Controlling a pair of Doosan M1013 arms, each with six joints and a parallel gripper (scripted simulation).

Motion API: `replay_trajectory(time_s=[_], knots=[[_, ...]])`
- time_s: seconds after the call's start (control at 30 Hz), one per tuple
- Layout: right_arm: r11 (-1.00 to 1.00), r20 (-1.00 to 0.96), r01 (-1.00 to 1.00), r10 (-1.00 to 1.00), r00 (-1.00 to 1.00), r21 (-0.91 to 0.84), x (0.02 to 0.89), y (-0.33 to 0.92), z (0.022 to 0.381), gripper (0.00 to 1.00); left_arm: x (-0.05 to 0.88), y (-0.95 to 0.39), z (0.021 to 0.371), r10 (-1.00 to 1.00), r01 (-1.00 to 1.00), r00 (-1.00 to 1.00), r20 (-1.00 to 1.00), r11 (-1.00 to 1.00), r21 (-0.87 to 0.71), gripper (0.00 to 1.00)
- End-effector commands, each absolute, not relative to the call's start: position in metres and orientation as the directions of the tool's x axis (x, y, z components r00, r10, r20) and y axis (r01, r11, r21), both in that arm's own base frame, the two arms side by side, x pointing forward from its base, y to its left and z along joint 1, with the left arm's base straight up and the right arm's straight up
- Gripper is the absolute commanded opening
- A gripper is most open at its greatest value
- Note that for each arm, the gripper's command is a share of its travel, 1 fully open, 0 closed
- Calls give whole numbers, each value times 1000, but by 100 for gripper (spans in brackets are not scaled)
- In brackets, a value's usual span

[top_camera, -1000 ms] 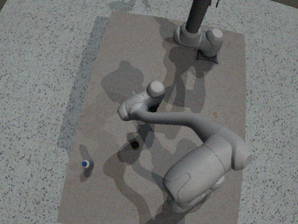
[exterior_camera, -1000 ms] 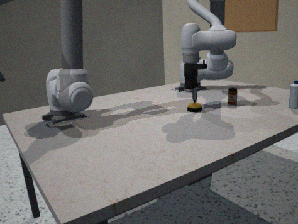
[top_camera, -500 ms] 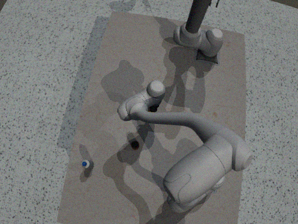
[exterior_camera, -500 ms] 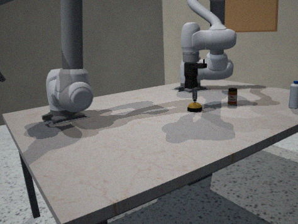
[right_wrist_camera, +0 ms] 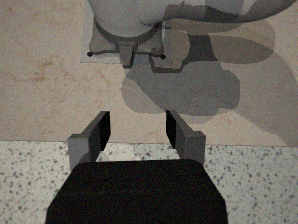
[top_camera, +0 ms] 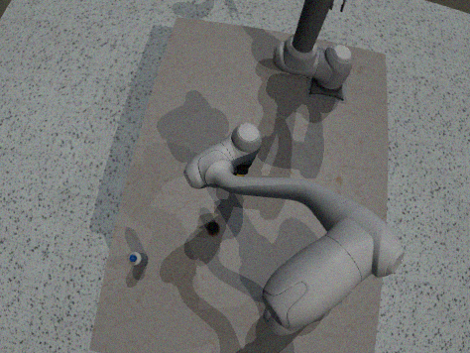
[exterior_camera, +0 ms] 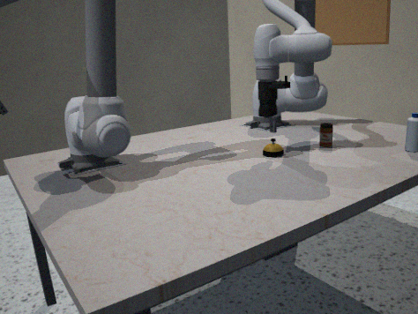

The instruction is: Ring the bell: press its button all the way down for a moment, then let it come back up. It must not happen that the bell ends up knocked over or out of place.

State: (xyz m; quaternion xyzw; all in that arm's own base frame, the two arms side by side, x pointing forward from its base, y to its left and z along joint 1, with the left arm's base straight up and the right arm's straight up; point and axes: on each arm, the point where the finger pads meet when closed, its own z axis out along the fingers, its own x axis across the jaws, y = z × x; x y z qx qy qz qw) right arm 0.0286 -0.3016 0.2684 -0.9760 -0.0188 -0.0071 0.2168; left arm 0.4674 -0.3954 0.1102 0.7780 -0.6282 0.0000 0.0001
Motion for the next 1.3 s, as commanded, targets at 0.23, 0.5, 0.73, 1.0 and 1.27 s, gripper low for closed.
replay_trajectory(time_s=[0.23,0.5,0.73,1.0,1.27], knots=[[-906,22,40,33,999,-422,29,-302,269,100,468,-396,137,-978,-978,210,1,-210,-1,17],[-906,22,40,33,999,-422,29,-302,269,100,468,-396,147,-978,-978,210,1,-210,-1,17],[-906,22,40,33,999,-422,29,-302,269,100,468,-396,150,-978,-978,210,1,-210,-1,17],[-906,22,40,33,999,-422,29,-302,269,100,468,-396,150,-978,-978,210,1,-210,-1,17],[-906,22,40,33,999,-422,29,-302,269,100,468,-396,150,-978,-978,210,1,-210,-1,17]])
